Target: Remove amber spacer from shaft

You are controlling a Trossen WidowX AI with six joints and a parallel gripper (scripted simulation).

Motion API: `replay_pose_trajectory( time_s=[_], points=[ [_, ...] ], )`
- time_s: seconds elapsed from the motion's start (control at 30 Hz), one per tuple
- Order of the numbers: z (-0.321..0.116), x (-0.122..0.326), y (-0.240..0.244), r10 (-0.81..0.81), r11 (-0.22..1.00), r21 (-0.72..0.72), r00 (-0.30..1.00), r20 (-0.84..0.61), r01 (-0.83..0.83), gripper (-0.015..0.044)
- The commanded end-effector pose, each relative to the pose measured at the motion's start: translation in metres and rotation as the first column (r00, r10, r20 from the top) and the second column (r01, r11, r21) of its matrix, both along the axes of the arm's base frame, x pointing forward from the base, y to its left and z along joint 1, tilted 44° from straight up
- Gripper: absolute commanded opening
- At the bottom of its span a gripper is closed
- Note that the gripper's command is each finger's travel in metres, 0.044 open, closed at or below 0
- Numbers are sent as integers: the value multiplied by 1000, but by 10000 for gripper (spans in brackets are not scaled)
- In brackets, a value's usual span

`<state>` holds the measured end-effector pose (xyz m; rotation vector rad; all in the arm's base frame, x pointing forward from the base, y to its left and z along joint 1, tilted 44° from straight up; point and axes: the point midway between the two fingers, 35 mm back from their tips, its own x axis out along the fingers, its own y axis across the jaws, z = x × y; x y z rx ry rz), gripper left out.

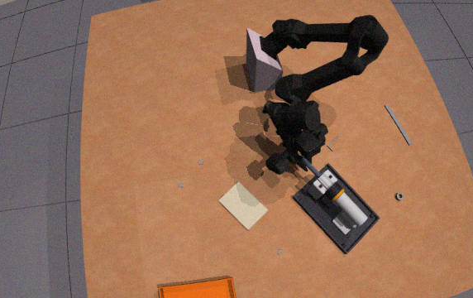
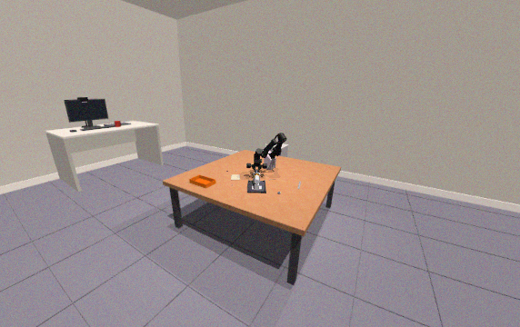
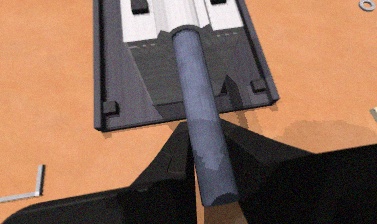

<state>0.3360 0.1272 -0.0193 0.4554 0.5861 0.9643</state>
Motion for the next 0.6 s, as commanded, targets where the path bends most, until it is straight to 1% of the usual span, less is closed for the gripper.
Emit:
replay_pose_trajectory(
  time_s=[0.0,0.57],
  points=[
    [0,-2,0,3,1000,1,1000,0,-3,0],
    [-1,-4,-1,3,1000,1,1000,-1,-3,0]
  ],
)
